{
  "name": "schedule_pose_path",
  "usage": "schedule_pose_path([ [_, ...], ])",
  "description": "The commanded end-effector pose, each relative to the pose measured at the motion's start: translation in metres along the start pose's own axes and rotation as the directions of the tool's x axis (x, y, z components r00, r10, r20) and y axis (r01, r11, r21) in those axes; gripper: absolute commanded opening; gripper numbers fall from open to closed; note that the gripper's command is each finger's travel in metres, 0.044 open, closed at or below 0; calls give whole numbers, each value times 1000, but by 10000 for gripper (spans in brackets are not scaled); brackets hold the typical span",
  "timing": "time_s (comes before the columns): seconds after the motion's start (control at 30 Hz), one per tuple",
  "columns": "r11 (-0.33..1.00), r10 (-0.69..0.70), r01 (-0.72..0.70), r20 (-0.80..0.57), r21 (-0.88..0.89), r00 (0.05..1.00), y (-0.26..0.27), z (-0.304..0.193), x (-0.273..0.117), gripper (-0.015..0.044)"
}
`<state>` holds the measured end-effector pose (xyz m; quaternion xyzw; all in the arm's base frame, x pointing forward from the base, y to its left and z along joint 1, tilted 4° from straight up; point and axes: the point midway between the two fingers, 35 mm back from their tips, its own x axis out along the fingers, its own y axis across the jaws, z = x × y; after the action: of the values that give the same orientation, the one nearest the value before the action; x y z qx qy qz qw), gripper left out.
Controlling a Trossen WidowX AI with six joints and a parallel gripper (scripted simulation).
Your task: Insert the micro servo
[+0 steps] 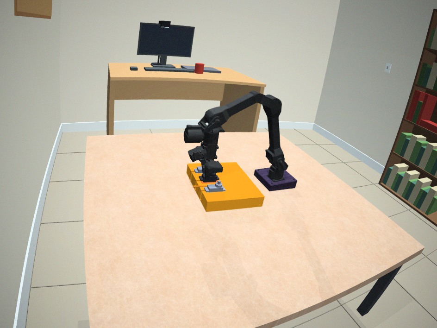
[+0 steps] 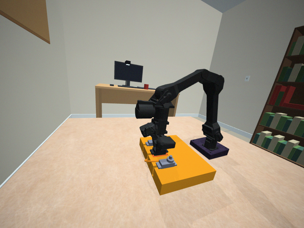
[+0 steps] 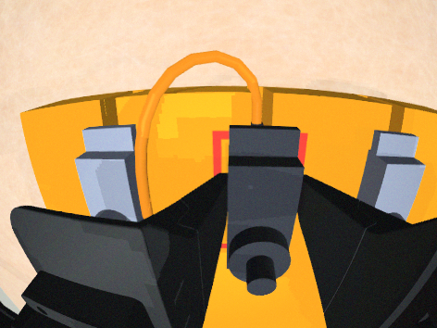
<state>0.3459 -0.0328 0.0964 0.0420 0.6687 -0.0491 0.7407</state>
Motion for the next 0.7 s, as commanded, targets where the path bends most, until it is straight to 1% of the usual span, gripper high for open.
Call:
schedule_pose_path([
  [0.0, 1000, 2, -2, 2, -3, 1000, 0, 0, 3, 0],
  [0.23, 1000, 2, -2, 2, -3, 1000, 0, 0, 10, 0],
  [0.47, 1000, 2, -2, 2, -3, 1000, 0, 0, 7, 184],
  [0.57, 1000, 2, -2, 2, -3, 1000, 0, 0, 0, 187],
  [0.67, 1000, 2, -2, 2, -3, 1000, -1, -4, -25, 187],
])
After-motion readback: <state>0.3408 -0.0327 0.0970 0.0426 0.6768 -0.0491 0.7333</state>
